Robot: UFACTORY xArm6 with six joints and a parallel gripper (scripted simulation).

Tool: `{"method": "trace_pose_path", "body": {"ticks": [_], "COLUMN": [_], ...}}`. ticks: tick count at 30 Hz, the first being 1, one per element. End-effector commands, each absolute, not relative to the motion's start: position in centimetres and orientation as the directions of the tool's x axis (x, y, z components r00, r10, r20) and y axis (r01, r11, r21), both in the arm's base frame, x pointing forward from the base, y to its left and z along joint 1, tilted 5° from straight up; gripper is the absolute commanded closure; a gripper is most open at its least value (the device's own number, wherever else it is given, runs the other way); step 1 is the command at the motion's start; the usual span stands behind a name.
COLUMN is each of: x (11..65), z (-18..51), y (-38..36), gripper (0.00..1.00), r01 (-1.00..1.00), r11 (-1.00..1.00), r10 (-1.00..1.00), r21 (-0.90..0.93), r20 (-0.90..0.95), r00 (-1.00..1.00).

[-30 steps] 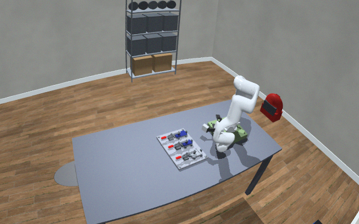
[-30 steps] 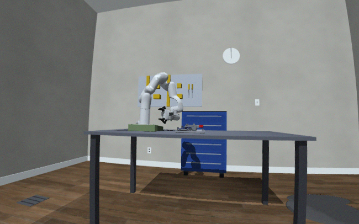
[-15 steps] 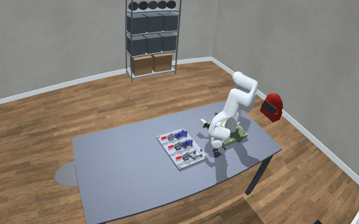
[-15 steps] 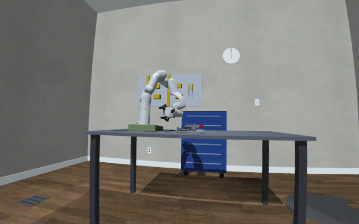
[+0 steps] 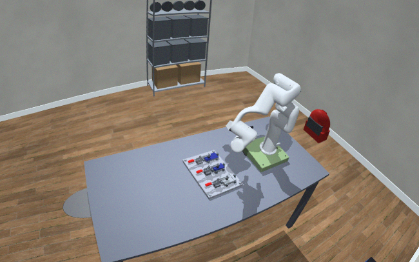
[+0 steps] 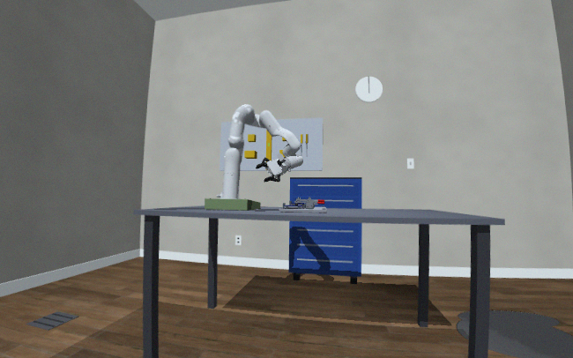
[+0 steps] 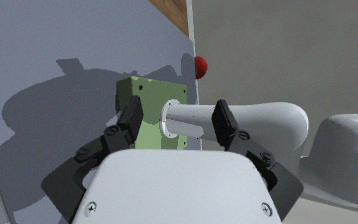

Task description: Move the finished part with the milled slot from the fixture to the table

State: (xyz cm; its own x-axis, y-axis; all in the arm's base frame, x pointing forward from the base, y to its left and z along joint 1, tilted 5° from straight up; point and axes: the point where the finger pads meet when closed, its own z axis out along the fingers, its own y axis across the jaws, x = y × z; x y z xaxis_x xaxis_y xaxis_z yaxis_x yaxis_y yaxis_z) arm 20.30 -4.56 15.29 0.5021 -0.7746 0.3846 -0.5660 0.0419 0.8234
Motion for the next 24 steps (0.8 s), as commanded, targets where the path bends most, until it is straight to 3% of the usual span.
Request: {"method": "trace_pose_path", "body": {"ticks": [1, 13, 24], "x": [21.4, 24.3, 27.2], "z": [16.3, 19.1, 21.9], "y": [-5.1, -6.7, -8.4], "gripper": [0.00, 0.00, 0.00], "r01": [-0.657, -0.816, -0.851], "r11": [0.076, 0.228, 0.435], "r10": [-0.838, -0.925, -0.896], "r21": [0.750, 0.531, 0.293], "r20": [0.405, 0.379, 0.230], "r00": [0.365, -0.012, -0.379]}}
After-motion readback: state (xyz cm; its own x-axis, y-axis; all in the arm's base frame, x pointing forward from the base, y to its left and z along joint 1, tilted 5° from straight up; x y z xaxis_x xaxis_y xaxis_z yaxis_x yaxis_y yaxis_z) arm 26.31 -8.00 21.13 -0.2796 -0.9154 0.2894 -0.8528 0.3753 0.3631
